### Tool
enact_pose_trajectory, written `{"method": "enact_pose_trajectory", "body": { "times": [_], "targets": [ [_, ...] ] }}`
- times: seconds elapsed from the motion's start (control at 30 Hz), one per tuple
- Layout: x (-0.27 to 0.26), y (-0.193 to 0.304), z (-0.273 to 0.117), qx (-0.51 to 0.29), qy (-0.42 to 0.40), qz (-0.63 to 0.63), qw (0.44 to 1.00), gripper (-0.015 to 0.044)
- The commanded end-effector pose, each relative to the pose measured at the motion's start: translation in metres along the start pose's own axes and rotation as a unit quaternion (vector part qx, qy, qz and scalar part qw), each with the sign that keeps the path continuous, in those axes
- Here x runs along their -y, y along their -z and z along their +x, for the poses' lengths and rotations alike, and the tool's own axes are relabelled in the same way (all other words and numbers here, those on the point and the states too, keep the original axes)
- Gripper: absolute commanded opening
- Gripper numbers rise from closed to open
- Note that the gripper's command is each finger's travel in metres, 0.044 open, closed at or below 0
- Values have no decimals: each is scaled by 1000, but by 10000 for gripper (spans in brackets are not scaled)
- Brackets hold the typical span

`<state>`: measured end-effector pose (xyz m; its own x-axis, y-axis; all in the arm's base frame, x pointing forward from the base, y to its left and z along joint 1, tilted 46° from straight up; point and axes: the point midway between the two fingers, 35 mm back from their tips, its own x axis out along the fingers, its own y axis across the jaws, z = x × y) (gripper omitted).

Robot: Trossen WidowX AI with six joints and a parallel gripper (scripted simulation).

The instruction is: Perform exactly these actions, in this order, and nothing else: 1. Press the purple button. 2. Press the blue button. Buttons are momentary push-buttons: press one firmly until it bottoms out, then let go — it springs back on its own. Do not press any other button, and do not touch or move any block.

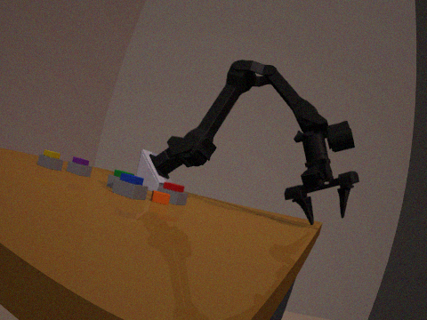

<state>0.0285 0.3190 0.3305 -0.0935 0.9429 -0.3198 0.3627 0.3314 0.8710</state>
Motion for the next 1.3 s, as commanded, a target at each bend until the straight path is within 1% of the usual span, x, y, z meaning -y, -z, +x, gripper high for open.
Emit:
{"method": "enact_pose_trajectory", "body": {
  "times": [0.0,0.27,0.47,0.6,0.77,0.93,1.27],
  "targets": [
    [-15,-54,-4,78,-7,-32,996,400],
    [-4,-150,-10,183,57,-112,975,400],
    [13,-218,-31,241,119,-156,950,400],
    [31,-260,-50,263,171,-172,934,400],
    [62,-305,-78,270,237,-177,916,400],
    [96,-341,-110,261,295,-174,902,400],
    [172,-385,-181,207,372,-155,891,400]
  ]
}}
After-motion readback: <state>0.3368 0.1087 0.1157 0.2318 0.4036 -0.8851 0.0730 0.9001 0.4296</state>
